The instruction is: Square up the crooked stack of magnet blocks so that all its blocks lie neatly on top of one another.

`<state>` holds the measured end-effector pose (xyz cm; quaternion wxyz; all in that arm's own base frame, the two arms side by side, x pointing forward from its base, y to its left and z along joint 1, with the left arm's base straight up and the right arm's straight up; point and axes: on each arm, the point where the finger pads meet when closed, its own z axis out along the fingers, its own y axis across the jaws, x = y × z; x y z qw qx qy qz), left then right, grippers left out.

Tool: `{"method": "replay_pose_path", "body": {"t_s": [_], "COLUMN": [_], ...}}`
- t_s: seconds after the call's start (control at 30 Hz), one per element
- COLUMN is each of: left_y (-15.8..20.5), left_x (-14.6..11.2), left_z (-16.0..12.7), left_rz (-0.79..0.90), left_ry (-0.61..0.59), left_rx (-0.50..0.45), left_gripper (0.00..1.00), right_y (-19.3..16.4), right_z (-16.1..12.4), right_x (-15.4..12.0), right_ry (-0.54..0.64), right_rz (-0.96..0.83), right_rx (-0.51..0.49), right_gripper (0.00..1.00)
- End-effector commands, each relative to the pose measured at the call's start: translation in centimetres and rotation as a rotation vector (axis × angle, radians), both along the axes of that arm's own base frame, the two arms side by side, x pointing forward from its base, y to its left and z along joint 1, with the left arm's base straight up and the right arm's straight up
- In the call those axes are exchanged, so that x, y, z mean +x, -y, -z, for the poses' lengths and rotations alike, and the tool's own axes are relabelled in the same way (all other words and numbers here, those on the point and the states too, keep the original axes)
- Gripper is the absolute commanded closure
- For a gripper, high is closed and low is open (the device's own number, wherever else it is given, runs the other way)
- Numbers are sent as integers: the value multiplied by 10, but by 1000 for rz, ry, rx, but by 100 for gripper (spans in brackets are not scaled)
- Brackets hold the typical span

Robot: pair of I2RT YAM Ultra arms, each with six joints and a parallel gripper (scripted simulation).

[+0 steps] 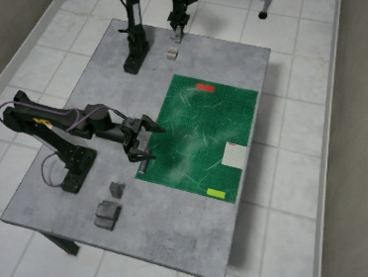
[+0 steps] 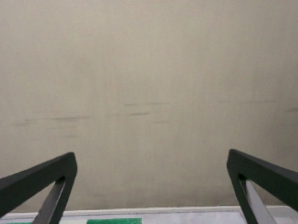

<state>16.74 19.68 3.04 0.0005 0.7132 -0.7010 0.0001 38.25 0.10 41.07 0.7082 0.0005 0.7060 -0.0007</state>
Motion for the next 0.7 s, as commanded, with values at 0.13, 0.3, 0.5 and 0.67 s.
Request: {"method": "replay_pose_path", "body": {"t_s": [0.13, 0.3, 0.5, 0.67], "left_y": [-10, -10, -9, -10], "left_x": [2, 2, 2, 2], "left_z": [-16, -16, -16, -16], "left_rz": [-15, -15, -15, -15], "left_ry": [27, 27, 27, 29], "left_rx": [47, 47, 47, 48], "left_gripper": [68, 69, 69, 70], "right_y": [4, 4, 4, 4], "right_z": [-23, -23, -23, -23], "right_x": [-6, -6, -6, -6], "right_ry": [44, 44, 44, 44], "right_rz": [16, 16, 16, 16], "right_rx": [-9, -9, -9, -9], "right_gripper": [0, 0, 0, 0]}}
